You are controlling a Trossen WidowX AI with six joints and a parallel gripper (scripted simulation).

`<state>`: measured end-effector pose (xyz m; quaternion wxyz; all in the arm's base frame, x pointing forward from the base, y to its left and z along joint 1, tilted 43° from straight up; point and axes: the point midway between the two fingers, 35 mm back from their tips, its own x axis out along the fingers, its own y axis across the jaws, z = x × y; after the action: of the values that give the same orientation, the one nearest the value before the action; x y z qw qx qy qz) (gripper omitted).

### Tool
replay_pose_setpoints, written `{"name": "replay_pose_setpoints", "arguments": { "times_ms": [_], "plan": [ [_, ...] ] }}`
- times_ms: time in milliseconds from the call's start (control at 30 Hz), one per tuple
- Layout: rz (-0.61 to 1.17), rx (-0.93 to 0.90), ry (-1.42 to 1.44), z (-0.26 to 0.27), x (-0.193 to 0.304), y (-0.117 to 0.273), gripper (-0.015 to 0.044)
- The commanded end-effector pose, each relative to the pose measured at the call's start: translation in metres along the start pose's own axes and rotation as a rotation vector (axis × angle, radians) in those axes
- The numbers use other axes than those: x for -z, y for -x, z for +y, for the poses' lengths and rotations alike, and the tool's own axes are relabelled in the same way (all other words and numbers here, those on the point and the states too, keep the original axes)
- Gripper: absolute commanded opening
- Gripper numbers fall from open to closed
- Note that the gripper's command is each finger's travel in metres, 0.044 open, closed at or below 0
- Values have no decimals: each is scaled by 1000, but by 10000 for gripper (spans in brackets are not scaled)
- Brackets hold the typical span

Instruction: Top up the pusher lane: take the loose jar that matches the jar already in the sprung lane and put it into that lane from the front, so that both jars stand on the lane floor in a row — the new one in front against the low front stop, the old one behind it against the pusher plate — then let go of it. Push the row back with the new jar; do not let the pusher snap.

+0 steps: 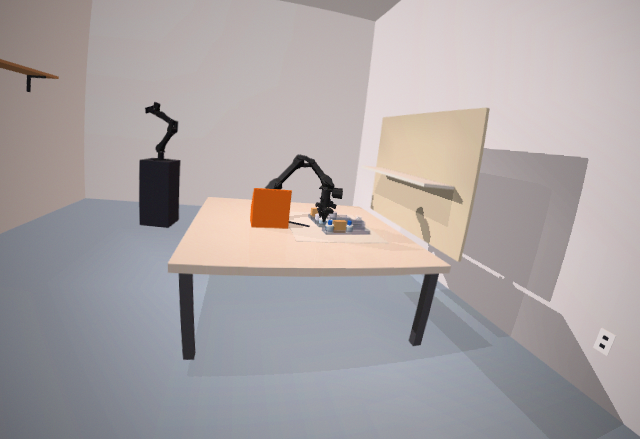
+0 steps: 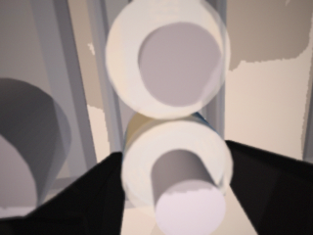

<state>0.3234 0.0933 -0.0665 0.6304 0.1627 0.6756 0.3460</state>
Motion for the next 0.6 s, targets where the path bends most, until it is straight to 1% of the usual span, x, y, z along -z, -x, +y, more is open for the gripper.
{"name": "replay_pose_setpoints", "arguments": {
  "times_ms": [0, 567],
  "plan": [
    [-12, -7, 6, 1, -3, -1, 0],
    [-12, -7, 6, 2, -2, -4, 0]
  ]
}}
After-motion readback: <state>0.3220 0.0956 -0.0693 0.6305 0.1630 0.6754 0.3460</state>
